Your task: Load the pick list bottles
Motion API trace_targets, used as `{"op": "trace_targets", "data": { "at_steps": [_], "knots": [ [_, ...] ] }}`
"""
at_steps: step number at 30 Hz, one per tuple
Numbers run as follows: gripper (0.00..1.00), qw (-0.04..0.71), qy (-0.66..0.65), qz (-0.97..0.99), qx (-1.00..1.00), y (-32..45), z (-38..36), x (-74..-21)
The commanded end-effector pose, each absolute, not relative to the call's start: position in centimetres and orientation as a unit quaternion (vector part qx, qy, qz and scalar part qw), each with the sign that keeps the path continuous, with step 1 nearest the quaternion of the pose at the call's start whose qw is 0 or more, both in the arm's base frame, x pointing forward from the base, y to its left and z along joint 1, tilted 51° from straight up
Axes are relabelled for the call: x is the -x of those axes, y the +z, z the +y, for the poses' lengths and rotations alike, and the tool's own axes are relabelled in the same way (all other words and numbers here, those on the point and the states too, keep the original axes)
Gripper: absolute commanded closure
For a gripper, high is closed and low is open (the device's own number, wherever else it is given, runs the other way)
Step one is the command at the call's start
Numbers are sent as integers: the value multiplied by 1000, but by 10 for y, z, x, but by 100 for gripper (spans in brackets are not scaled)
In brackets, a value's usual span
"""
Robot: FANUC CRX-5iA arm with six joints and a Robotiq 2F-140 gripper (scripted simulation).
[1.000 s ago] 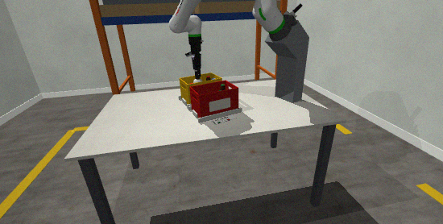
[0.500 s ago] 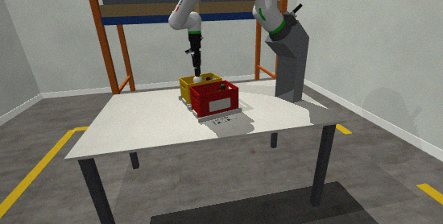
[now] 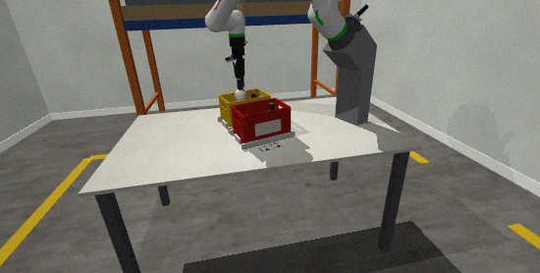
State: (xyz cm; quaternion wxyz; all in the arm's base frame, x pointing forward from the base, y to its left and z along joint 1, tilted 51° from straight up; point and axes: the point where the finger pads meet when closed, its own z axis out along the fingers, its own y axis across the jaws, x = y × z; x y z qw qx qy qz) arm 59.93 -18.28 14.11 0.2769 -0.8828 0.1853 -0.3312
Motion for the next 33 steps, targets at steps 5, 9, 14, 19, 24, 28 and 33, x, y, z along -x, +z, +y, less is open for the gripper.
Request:
{"op": "trace_targets", "data": {
  "at_steps": [5, 9, 14, 19, 24, 28, 33],
  "knots": [
    [90, 276, -332, 185, 883, 147, -187, -594],
    [90, 276, -332, 185, 883, 151, -189, -589],
    [90, 276, -332, 185, 883, 156, -192, -583],
    [90, 276, -332, 185, 883, 161, -195, -578],
    [90, 276, -332, 185, 883, 164, -197, -574],
    [90, 276, -332, 185, 883, 169, -199, -570],
    [90, 276, -332, 185, 883, 174, -202, -564]
  ]
}}
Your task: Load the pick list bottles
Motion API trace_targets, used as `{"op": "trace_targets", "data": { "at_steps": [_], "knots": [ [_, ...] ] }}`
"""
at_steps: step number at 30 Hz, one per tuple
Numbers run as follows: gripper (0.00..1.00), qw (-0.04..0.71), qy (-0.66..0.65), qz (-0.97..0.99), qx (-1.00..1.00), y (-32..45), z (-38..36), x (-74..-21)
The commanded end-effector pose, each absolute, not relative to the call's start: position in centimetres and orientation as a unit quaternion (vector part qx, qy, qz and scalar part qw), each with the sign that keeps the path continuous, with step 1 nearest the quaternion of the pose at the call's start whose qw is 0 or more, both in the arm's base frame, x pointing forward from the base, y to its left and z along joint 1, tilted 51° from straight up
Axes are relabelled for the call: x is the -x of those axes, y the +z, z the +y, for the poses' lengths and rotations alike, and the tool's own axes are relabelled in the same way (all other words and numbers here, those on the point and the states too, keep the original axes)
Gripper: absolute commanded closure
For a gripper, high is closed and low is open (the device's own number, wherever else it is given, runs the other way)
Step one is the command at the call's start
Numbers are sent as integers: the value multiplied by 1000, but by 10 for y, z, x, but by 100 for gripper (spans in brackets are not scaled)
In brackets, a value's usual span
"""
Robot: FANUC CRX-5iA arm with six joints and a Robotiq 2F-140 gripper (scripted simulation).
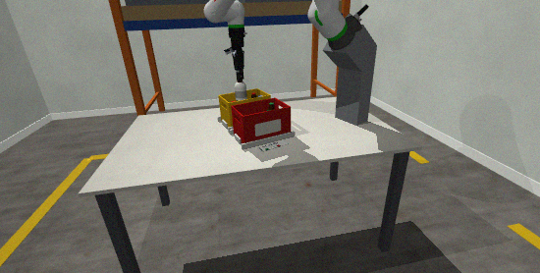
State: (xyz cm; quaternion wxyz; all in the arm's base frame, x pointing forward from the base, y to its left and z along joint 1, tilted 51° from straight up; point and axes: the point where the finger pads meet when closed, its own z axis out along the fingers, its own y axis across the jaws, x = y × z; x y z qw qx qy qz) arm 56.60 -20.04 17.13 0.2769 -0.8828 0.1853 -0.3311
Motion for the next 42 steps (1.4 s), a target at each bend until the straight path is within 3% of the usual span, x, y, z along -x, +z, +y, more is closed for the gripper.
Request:
{"op": "trace_targets", "data": {
  "at_steps": [1, 42],
  "knots": [
    [90, 276, -332, 185, 883, 175, -203, -563],
    [90, 276, -332, 185, 883, 207, -221, -528]
  ]
}}
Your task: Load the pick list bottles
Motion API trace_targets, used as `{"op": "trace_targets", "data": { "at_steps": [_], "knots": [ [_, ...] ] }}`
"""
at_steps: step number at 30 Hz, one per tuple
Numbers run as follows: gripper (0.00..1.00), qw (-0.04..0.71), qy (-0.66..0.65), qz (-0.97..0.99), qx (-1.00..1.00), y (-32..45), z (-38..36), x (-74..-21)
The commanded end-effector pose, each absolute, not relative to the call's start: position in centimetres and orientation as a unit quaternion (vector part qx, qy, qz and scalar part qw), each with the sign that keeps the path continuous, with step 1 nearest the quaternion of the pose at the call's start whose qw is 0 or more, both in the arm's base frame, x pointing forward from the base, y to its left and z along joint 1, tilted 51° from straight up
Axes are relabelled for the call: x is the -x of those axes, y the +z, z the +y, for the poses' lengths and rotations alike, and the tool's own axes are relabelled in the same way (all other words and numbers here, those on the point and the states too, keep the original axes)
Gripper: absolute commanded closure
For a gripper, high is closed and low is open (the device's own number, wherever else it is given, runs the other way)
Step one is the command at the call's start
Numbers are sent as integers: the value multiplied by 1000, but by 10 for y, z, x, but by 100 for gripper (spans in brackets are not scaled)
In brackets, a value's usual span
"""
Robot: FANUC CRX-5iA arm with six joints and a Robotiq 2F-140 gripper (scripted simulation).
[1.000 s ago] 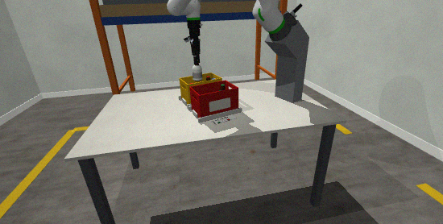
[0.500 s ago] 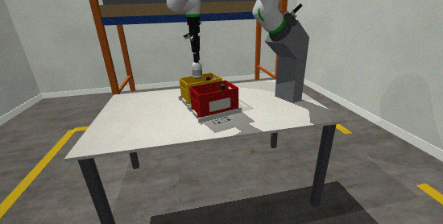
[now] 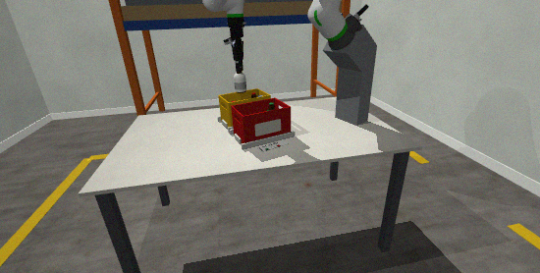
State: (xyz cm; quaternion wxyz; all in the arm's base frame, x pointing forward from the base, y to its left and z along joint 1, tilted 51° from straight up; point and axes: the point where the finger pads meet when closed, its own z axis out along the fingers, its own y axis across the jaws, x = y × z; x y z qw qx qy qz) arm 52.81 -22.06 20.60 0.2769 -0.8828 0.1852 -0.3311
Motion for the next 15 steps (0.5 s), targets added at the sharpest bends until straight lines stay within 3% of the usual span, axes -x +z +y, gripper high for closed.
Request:
{"op": "trace_targets", "data": {
  "at_steps": [1, 15],
  "knots": [
    [90, 276, -332, 185, 883, 207, -221, -528],
    [90, 276, -332, 185, 883, 209, -201, -519]
  ]
}}
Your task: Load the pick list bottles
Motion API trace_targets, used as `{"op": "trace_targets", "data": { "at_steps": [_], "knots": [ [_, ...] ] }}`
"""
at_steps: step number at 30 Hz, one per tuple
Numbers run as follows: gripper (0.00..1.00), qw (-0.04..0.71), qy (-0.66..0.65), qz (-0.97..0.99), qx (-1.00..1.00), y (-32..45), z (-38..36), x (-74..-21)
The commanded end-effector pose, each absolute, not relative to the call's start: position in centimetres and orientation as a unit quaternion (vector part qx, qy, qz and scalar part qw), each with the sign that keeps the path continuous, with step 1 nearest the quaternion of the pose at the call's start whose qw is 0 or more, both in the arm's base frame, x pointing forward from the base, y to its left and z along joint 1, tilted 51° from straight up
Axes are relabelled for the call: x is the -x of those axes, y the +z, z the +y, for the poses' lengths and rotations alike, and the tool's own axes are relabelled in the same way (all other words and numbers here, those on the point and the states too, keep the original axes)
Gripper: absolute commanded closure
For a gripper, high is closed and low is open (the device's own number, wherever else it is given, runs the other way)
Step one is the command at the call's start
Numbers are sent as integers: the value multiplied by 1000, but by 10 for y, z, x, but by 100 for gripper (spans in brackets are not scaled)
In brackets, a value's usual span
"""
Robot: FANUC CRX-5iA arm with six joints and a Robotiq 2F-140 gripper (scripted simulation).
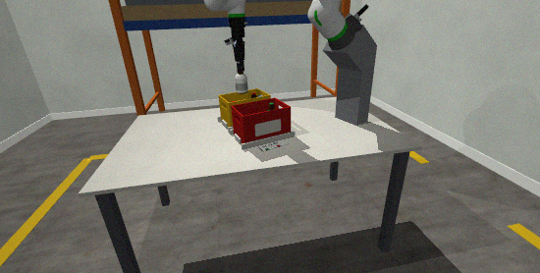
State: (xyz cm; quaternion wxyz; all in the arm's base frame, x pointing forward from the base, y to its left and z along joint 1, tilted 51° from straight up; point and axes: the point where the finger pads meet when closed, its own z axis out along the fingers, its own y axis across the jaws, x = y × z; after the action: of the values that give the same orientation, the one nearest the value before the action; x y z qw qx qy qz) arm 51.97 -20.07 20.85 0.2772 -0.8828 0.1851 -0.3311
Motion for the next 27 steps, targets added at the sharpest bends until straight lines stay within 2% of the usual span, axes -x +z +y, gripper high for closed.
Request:
{"op": "trace_targets", "data": {
  "at_steps": [1, 27],
  "knots": [
    [90, 276, -332, 185, 883, 209, -200, -519],
    [90, 276, -332, 185, 883, 214, -156, -500]
  ]
}}
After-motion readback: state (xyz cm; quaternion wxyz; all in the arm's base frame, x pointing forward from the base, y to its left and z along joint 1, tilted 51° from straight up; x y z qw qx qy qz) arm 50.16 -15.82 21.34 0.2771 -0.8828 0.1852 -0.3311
